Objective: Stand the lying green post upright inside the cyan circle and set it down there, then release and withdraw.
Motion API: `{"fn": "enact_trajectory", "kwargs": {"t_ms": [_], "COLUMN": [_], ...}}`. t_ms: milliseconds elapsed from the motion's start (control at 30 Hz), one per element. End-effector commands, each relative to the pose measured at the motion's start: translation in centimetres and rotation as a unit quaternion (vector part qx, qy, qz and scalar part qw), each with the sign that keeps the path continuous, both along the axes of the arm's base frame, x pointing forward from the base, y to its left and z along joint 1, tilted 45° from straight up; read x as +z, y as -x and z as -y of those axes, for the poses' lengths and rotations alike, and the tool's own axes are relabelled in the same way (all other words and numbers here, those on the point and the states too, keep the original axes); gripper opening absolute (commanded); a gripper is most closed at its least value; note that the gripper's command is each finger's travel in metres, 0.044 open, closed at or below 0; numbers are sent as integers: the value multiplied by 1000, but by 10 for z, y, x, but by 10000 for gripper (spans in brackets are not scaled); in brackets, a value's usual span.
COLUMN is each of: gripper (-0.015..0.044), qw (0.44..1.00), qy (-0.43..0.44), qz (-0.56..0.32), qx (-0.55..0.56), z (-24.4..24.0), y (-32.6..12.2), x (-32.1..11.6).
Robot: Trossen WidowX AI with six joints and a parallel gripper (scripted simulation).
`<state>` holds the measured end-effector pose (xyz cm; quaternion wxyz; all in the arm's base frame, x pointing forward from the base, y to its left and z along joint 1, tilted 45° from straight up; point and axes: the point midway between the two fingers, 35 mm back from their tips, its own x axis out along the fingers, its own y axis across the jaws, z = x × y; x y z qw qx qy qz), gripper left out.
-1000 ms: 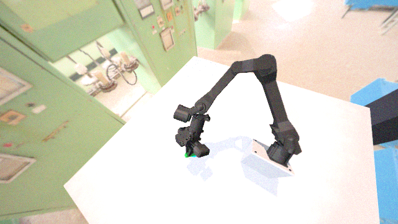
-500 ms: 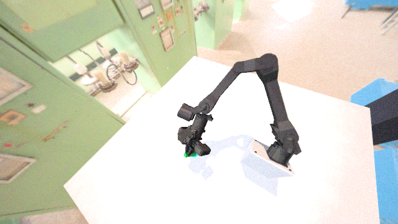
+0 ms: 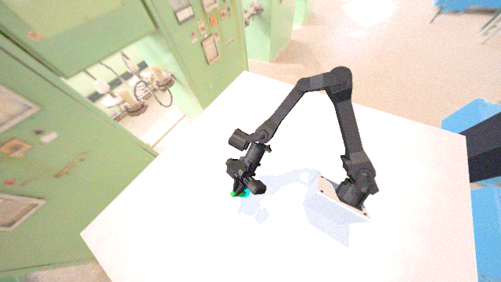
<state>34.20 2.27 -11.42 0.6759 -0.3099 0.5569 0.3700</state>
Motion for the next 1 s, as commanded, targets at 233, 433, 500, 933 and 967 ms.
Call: {"fn": "enact_trajectory", "kwargs": {"t_ms": [233, 433, 500, 933, 967], "gripper": [22, 22, 22, 22, 22], "qw": [999, 998, 997, 992, 992], "qy": [-32, -48, -53, -84, -86], "qz": [26, 42, 47, 85, 88], "qx": [12, 18, 20, 33, 35], "z": [0, 1, 1, 2, 2], "y": [2, 2, 2, 2, 2], "x": [3, 6, 7, 13, 14]}}
